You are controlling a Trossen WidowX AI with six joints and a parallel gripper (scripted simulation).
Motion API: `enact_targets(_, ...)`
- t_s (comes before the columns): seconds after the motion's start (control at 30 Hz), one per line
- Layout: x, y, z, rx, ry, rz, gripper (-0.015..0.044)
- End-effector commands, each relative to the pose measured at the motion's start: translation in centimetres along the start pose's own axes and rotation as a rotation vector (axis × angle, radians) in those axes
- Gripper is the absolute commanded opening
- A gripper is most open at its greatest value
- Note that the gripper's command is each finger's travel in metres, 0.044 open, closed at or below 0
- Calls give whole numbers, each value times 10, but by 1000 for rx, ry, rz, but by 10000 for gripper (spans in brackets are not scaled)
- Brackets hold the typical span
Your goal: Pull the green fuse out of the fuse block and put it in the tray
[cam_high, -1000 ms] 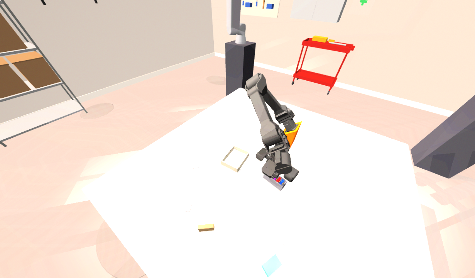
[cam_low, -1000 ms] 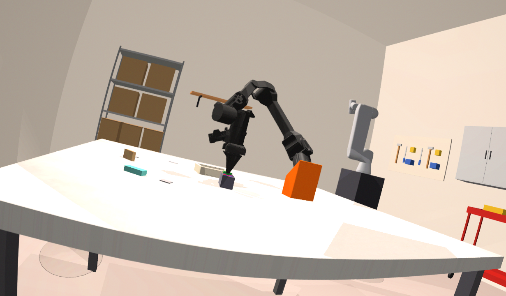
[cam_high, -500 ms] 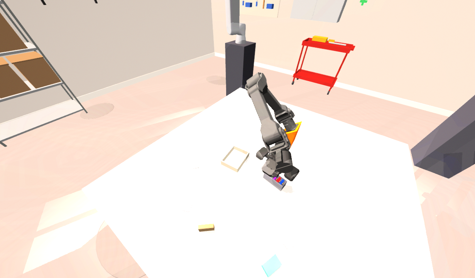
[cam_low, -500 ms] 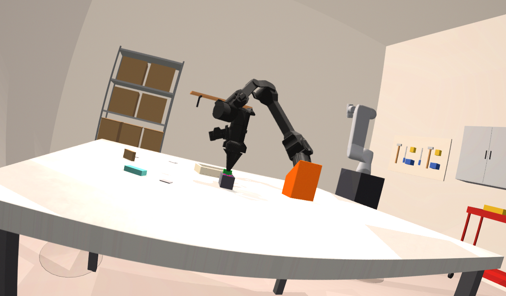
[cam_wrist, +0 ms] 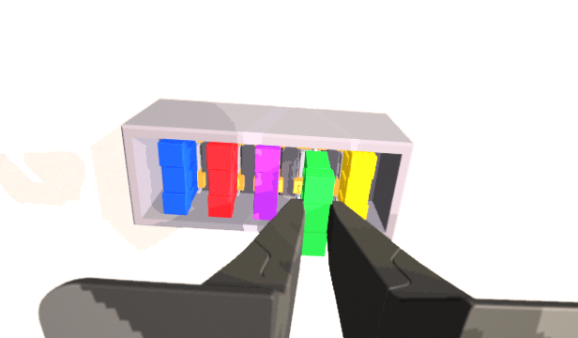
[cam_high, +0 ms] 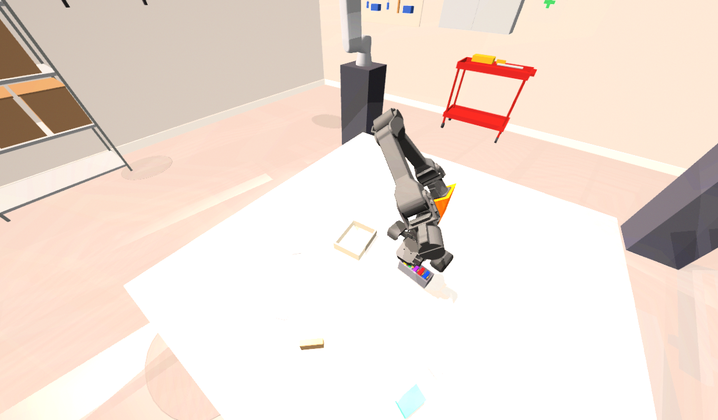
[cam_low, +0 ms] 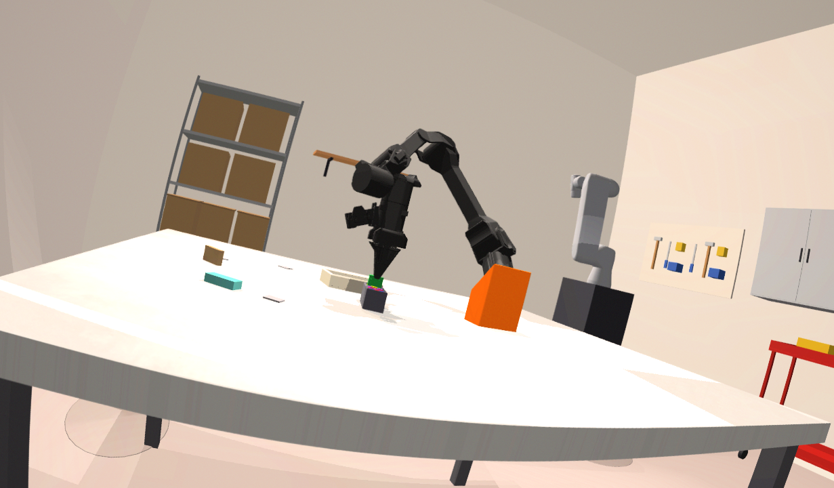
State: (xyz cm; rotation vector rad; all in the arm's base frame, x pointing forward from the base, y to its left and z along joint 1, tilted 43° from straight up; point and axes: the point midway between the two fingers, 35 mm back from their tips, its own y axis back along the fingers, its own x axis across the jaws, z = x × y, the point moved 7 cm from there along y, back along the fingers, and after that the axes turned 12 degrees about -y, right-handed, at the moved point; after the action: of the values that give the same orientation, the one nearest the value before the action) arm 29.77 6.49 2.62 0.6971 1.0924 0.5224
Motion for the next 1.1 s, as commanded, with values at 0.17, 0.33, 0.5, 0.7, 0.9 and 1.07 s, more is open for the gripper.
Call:
enact_targets(0.17,0,5,0,3,-4,3,0)
enact_targets(0.33,0,8,0,3,-4,3,0)
enact_targets(0.5,0,10,0,2,-4,2,0)
enact_targets(0.7,0,13,0,2,-3,2,0)
enact_targets(0.9,0,16,0,2,-3,2,0)
enact_targets(1.07,0,24,0,2,-3,2,0)
